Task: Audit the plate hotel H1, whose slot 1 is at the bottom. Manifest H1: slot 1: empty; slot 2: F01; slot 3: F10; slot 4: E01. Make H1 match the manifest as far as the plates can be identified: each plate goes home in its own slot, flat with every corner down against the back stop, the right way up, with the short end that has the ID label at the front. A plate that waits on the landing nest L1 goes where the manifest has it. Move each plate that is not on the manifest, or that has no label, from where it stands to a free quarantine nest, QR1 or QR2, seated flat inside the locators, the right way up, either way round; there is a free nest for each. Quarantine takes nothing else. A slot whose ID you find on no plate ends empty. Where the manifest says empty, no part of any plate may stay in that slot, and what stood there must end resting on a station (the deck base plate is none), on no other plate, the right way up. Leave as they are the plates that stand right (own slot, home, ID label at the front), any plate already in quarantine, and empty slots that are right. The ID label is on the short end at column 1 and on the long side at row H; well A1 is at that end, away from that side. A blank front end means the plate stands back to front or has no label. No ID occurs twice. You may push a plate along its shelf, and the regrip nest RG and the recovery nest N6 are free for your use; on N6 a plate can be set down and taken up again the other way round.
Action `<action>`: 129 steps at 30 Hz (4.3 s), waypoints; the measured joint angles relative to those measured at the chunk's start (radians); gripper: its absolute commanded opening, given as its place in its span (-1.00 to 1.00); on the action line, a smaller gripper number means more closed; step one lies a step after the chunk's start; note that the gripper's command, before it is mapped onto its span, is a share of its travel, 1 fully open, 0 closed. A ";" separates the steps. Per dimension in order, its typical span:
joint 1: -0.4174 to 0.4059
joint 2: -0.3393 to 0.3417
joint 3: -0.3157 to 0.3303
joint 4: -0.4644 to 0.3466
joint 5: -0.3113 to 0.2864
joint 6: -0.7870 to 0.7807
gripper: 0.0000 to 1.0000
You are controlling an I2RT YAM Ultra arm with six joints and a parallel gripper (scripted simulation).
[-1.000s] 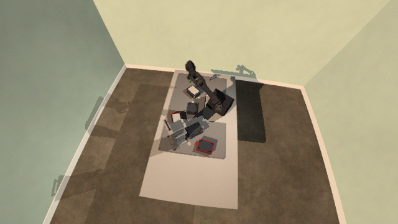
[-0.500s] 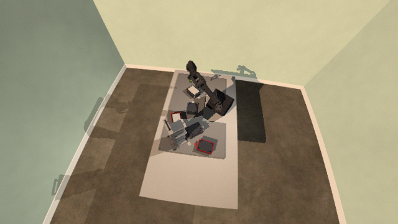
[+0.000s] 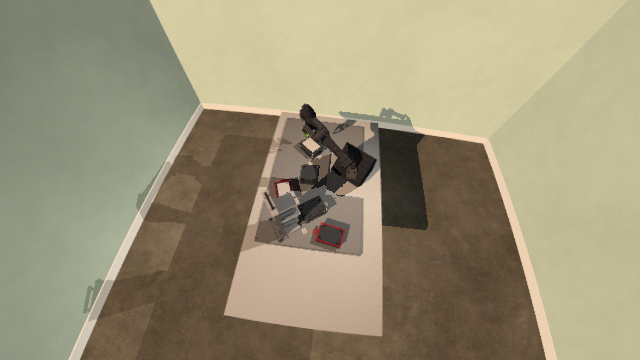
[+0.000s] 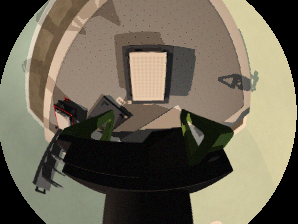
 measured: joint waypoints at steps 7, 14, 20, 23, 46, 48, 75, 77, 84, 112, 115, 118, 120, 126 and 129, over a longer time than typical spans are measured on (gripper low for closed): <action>0.020 0.007 -0.043 0.074 -0.008 0.029 1.00; 0.066 0.029 -0.097 0.163 -0.017 0.066 1.00; 0.079 0.045 -0.131 0.229 -0.023 0.097 1.00; 0.090 0.045 -0.142 0.257 -0.024 0.110 1.00; 0.098 0.050 -0.143 0.298 -0.030 0.126 1.00; 0.098 0.050 -0.143 0.298 -0.030 0.126 1.00; 0.098 0.050 -0.143 0.299 -0.030 0.126 1.00; 0.098 0.050 -0.143 0.299 -0.030 0.126 1.00; 0.098 0.050 -0.143 0.299 -0.030 0.126 1.00; 0.132 0.079 -0.174 0.376 -0.037 0.164 1.00; 0.134 0.083 -0.185 0.387 -0.038 0.171 1.00; 0.140 0.090 -0.190 0.400 -0.038 0.178 1.00; 0.147 0.092 -0.194 0.409 -0.038 0.183 1.00; 0.153 0.095 -0.195 0.435 -0.042 0.195 1.00; 0.159 0.105 -0.195 0.448 -0.042 0.201 1.00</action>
